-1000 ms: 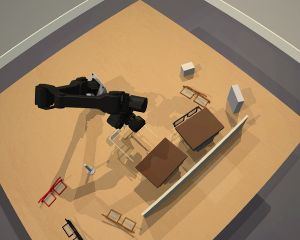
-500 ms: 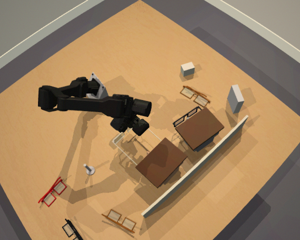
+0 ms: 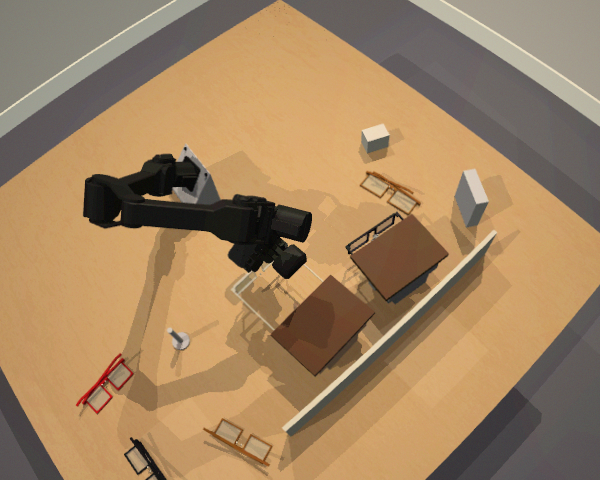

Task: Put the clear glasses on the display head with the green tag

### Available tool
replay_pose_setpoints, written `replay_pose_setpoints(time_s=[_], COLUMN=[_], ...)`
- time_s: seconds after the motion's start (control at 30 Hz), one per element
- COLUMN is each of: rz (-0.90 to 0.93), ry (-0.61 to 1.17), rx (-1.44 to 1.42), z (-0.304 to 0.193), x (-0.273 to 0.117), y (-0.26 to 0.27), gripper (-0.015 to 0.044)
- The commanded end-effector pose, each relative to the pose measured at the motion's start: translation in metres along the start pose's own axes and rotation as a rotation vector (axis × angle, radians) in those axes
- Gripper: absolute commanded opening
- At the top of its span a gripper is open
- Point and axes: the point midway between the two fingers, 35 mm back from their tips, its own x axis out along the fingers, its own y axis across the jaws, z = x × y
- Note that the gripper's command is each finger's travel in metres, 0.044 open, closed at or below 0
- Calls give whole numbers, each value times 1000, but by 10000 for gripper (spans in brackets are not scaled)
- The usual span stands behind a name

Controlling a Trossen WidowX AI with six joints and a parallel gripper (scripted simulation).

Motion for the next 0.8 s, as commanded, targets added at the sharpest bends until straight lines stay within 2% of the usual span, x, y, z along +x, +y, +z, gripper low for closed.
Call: replay_pose_setpoints(time_s=[0.0,0.77], rz=[0,1], ry=[-5,-5], rx=[-6,-4], z=[0,1], x=[1,4], y=[6,41], gripper=[0,0])
